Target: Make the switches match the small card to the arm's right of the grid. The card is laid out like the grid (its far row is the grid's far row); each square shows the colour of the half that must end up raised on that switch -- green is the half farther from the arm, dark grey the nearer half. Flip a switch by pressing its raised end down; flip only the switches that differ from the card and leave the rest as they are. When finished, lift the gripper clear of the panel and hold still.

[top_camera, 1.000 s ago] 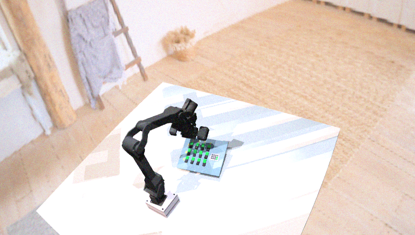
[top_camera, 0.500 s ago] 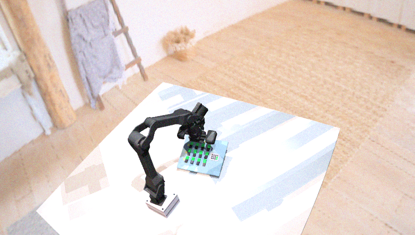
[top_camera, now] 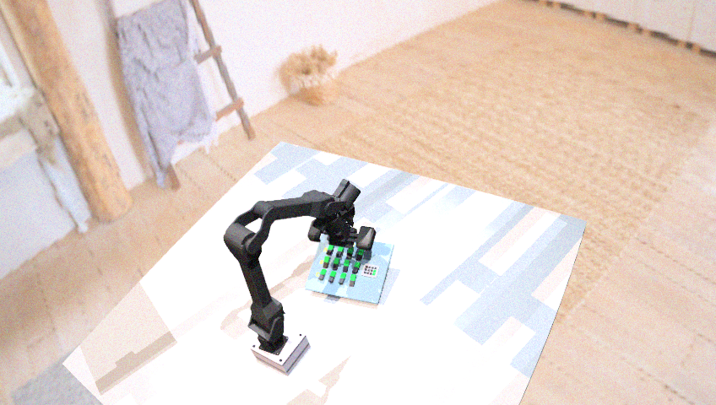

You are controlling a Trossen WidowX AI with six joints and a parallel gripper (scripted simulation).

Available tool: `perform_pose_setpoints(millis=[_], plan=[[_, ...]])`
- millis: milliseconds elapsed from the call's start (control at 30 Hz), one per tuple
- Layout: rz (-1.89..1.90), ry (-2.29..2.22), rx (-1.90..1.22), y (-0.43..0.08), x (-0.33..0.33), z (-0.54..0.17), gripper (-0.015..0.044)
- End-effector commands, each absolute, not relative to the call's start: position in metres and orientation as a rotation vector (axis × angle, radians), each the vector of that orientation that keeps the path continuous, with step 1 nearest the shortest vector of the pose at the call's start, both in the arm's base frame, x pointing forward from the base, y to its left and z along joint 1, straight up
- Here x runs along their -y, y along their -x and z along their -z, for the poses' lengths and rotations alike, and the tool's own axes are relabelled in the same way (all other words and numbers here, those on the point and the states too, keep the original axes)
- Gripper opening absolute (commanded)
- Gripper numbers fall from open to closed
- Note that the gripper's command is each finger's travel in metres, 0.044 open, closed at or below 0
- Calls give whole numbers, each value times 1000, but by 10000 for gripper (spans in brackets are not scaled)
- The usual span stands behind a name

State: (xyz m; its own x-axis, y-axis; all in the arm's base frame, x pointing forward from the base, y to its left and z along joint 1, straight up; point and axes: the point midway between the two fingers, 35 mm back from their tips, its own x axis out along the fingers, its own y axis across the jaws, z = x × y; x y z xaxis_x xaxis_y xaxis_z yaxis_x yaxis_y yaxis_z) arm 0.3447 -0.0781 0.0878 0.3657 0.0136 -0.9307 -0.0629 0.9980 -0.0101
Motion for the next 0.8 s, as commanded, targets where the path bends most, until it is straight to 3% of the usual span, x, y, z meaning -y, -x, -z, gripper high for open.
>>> perform_pose_setpoints(millis=[0,767], plan=[[-45,42,-1208,-345,78,-79,0],[-45,42,-1208,-347,78,-75,0]])
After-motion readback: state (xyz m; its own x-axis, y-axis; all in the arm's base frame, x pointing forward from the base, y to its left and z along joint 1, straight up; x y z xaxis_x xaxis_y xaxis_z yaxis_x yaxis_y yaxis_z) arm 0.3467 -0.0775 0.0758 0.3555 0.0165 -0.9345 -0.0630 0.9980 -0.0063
